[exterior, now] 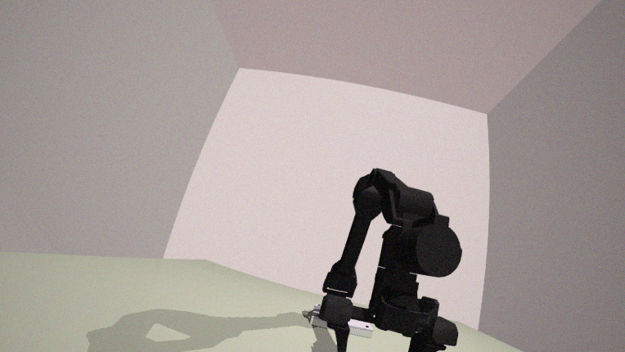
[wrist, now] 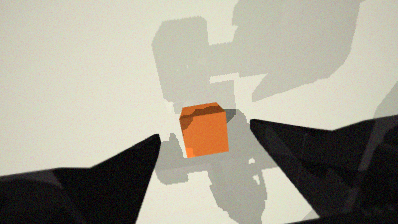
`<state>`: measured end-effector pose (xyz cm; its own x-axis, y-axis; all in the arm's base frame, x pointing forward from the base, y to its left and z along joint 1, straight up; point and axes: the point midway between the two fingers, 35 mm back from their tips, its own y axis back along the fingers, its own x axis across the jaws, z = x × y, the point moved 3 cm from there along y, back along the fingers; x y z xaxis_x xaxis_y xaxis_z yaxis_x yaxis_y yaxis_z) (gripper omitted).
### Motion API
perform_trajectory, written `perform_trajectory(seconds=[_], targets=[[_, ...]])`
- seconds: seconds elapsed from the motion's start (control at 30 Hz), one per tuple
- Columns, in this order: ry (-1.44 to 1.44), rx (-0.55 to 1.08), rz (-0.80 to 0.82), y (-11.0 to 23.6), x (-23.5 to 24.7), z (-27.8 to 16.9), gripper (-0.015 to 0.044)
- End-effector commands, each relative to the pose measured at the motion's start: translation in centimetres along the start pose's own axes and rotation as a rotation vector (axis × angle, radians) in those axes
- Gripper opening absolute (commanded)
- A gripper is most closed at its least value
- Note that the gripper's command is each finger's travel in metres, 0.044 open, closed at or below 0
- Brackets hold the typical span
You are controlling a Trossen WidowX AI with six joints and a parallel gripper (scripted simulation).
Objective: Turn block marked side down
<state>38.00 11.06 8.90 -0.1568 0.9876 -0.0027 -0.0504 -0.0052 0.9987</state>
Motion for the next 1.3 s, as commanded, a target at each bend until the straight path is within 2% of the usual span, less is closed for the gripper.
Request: perform_trajectory(seconds=[0.0,0.03,0.37,0.93,1.03,1.13,1.27], targets=[[0.003,0.004,0.005,-0.8,0.0,-0.1,0.044],[0.003,0.004,0.005,-0.8,0.0,-0.1,0.044],[0.003,0.004,0.005,-0.8,0.0,-0.1,0.0177],[0.003,0.004,0.005,-0.8,0.0,-0.1,0.0064],[0.003,0.004,0.005,0.0,0.0,0.0,0.0],[0.003,0.004,0.005,1.8,0.0,0.0,0.0],[0.003,0.004,0.005,2.2,0.0,0.0,0.0]])
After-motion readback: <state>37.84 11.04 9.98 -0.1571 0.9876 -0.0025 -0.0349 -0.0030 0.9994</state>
